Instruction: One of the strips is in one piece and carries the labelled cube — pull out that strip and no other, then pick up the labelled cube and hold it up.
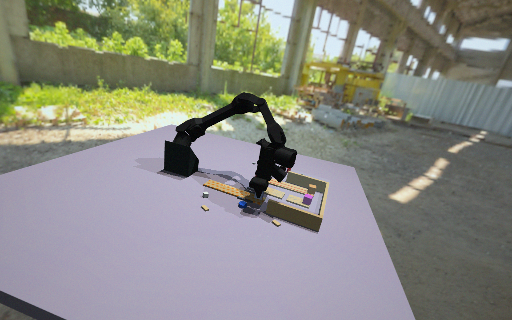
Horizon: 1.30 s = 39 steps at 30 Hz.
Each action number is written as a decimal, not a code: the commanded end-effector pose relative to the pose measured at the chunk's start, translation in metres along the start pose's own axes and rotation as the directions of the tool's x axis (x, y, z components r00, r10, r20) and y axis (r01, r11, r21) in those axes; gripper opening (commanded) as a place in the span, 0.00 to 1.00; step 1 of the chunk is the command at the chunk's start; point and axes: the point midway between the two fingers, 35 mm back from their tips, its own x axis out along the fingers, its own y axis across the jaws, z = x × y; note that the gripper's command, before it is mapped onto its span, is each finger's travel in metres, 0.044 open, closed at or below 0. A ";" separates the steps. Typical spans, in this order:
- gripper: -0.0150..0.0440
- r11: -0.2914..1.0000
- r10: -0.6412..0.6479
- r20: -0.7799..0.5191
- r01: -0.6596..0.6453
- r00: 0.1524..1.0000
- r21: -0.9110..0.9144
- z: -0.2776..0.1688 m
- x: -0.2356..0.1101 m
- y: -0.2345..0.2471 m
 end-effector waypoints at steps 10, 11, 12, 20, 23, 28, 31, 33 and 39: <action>0.25 1.000 0.000 -0.001 0.000 1.000 0.009 -0.051 -0.037 0.007; 0.25 1.000 0.000 -0.002 0.000 1.000 0.009 -0.051 -0.037 0.007; 0.25 1.000 0.000 -0.002 0.000 1.000 0.009 -0.051 -0.037 0.007; 0.25 1.000 0.000 -0.002 0.000 1.000 0.010 -0.068 -0.037 0.009; 0.25 1.000 0.000 -0.003 0.000 1.000 0.010 -0.078 -0.037 0.011; 0.25 1.000 0.000 -0.003 0.000 1.000 0.011 -0.095 -0.037 0.014; 0.25 1.000 0.000 -0.003 0.000 1.000 0.011 -0.095 -0.038 0.014; 0.25 1.000 -0.001 -0.003 0.001 1.000 0.011 -0.095 -0.047 0.013; 0.25 1.000 -0.001 -0.004 0.001 1.000 0.011 -0.095 -0.073 0.013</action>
